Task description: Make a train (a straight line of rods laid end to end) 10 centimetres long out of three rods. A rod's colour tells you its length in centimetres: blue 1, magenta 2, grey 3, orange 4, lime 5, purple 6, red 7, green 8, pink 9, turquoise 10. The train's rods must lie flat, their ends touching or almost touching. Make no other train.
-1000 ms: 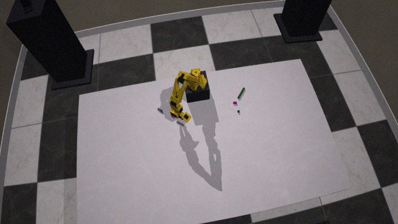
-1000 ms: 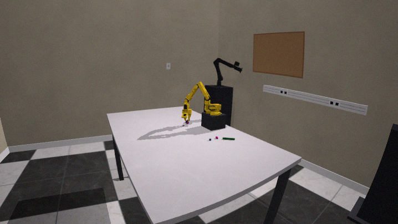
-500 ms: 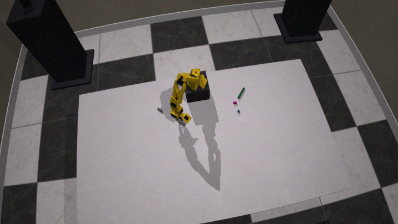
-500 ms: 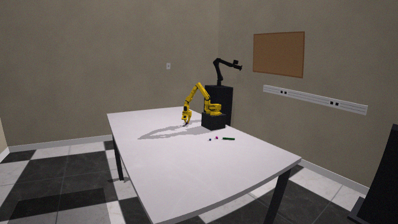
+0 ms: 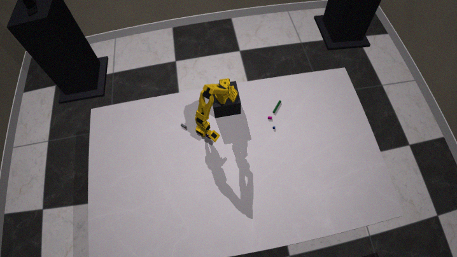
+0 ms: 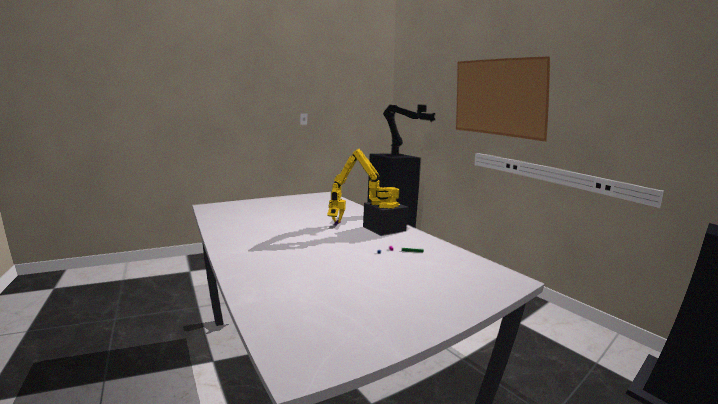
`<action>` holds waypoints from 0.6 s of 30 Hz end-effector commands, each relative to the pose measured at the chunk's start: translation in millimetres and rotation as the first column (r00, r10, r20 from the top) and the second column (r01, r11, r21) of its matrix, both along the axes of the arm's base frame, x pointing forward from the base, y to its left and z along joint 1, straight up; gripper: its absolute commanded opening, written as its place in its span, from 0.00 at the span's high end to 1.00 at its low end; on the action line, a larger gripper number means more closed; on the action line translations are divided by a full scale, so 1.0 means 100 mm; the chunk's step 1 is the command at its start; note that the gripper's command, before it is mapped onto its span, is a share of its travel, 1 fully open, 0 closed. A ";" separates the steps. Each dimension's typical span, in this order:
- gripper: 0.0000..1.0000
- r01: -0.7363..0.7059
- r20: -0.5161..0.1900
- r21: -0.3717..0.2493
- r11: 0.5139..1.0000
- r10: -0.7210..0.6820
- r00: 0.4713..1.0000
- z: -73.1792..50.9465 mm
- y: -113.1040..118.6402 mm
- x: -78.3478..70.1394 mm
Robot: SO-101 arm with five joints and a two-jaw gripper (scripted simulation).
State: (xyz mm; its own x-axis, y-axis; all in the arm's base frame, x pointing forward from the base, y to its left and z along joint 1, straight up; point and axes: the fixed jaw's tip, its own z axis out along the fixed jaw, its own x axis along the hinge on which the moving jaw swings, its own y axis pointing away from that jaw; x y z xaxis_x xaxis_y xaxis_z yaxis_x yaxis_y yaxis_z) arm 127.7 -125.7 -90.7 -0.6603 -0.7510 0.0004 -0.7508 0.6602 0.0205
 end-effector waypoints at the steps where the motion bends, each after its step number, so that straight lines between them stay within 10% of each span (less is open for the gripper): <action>1: 1.00 0.004 0.004 -0.002 1.000 -0.004 1.000 -0.01 -0.02 0.00; 18: 1.00 0.004 0.014 -0.012 1.000 -0.004 1.000 -0.01 -0.03 0.01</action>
State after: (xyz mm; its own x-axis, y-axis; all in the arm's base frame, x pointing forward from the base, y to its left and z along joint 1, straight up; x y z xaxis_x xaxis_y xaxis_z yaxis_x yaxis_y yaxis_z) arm 129.4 -127.3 -90.8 -0.6603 -0.7510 0.0011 -0.7510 0.6603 0.0062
